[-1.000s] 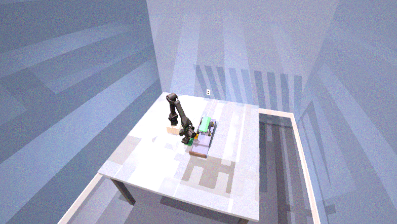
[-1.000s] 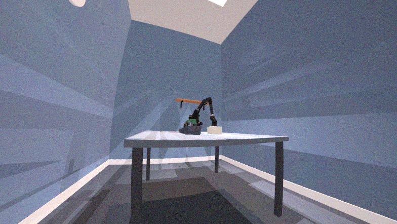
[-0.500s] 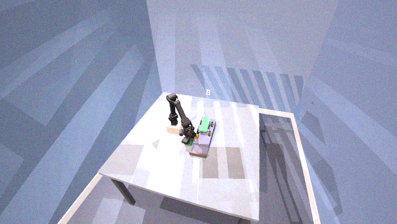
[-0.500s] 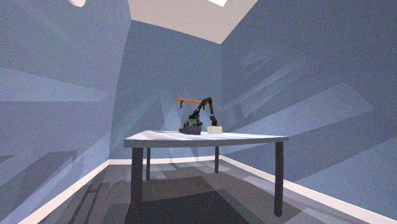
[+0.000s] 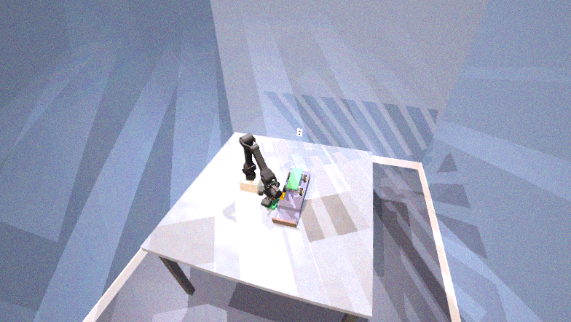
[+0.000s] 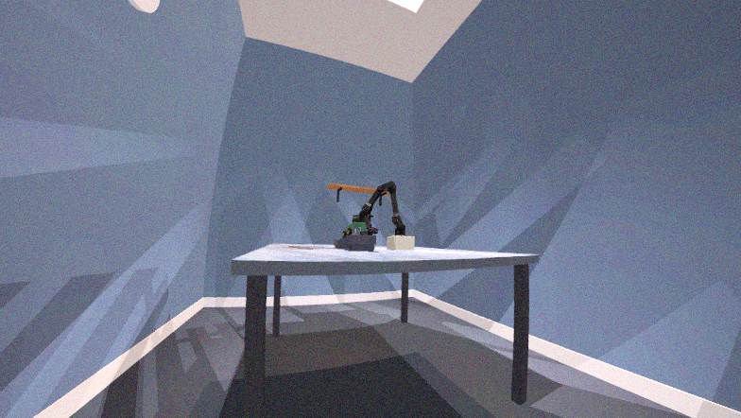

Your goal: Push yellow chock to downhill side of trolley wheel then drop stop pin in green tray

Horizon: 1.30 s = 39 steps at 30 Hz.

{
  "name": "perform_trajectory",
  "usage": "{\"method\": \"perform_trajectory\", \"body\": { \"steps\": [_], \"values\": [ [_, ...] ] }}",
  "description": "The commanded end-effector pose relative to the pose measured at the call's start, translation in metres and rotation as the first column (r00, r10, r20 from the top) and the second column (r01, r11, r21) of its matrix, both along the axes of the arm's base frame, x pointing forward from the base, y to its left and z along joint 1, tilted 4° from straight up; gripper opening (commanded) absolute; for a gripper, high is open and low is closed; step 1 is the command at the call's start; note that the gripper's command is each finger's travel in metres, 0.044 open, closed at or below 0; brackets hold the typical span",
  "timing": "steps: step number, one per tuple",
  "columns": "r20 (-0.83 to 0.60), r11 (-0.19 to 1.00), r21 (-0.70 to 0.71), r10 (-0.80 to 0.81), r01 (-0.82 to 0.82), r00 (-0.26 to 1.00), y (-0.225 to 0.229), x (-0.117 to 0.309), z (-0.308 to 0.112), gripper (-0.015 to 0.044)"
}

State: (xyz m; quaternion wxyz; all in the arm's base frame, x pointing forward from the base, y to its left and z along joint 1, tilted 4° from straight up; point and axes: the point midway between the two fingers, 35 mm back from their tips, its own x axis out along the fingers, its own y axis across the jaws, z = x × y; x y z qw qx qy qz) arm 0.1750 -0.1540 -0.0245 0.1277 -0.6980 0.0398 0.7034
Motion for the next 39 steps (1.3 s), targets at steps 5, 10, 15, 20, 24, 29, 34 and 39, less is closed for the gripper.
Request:
{"method": "perform_trajectory", "body": {
  "steps": [5, 10, 15, 20, 24, 29, 34, 39],
  "values": [
    [-0.003, 1.000, -0.015, 0.002, -0.002, 1.000, -0.0033, -0.0006, -0.0005, 0.0190],
    [-0.003, 1.000, -0.015, 0.002, -0.002, 1.000, -0.0033, -0.0006, -0.0005, 0.0190],
    [-0.003, 1.000, -0.015, 0.002, -0.002, 1.000, -0.0033, -0.0006, -0.0005, 0.0190],
    [-0.003, 1.000, -0.015, 0.002, -0.002, 1.000, -0.0033, -0.0006, -0.0005, 0.0190],
    [-0.003, 1.000, -0.015, 0.002, -0.002, 1.000, -0.0033, -0.0006, -0.0005, 0.0190],
    [-0.003, 1.000, -0.015, 0.002, -0.002, 1.000, -0.0033, -0.0006, -0.0005, 0.0190],
    [0.000, 1.000, 0.000, 0.000, 0.000, 1.000, 0.0000, 0.0000, 0.0000, 0.0269],
    [0.000, 1.000, 0.000, 0.000, 0.000, 1.000, 0.0000, 0.0000, 0.0000, 0.0340]
  ]
}}
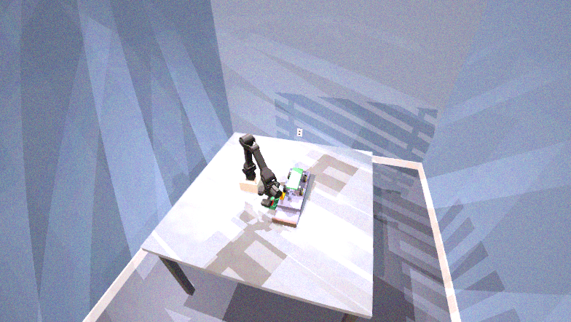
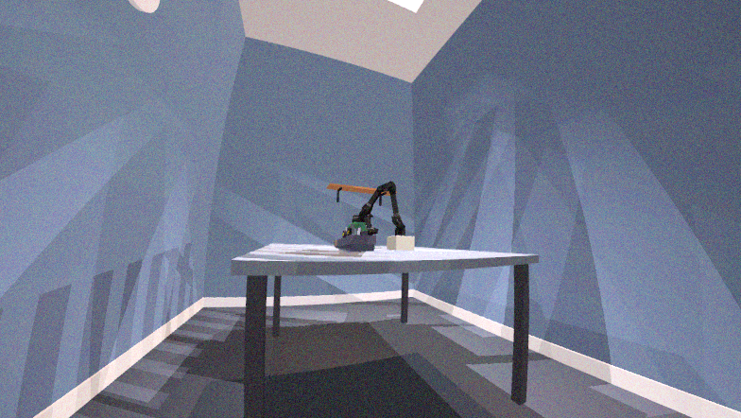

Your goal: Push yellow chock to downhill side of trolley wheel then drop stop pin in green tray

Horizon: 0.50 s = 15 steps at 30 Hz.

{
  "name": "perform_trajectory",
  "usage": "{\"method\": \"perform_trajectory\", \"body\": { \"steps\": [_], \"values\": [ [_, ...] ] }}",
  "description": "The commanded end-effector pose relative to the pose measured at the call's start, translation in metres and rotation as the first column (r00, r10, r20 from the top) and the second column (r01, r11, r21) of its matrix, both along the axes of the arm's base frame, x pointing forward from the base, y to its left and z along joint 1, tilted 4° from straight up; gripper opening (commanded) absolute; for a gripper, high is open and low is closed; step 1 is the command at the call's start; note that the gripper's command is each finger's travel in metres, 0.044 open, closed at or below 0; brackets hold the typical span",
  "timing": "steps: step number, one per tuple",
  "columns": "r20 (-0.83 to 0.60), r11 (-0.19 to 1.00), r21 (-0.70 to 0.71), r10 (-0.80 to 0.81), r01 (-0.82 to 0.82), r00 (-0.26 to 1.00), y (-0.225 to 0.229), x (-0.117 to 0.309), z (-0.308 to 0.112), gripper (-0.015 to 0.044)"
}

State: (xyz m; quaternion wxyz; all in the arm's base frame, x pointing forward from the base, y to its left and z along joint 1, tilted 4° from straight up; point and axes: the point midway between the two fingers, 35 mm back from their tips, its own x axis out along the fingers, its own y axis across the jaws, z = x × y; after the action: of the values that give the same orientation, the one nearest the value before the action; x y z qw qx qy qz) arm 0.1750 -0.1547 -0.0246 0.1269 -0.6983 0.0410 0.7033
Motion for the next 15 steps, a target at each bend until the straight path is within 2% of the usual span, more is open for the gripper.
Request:
{"method": "perform_trajectory", "body": {
  "steps": [1, 11, 15],
  "values": [
    [0.000, 1.000, 0.003, 0.000, 0.000, 1.000, 0.001, 0.000, 0.000, 0.0340],
    [-0.003, 1.000, -0.011, 0.003, -0.003, 1.000, 0.003, -0.001, 0.025, 0.0340],
    [-0.003, 1.000, -0.011, 0.003, -0.003, 1.000, 0.004, 0.000, 0.037, 0.0440]
  ]
}}
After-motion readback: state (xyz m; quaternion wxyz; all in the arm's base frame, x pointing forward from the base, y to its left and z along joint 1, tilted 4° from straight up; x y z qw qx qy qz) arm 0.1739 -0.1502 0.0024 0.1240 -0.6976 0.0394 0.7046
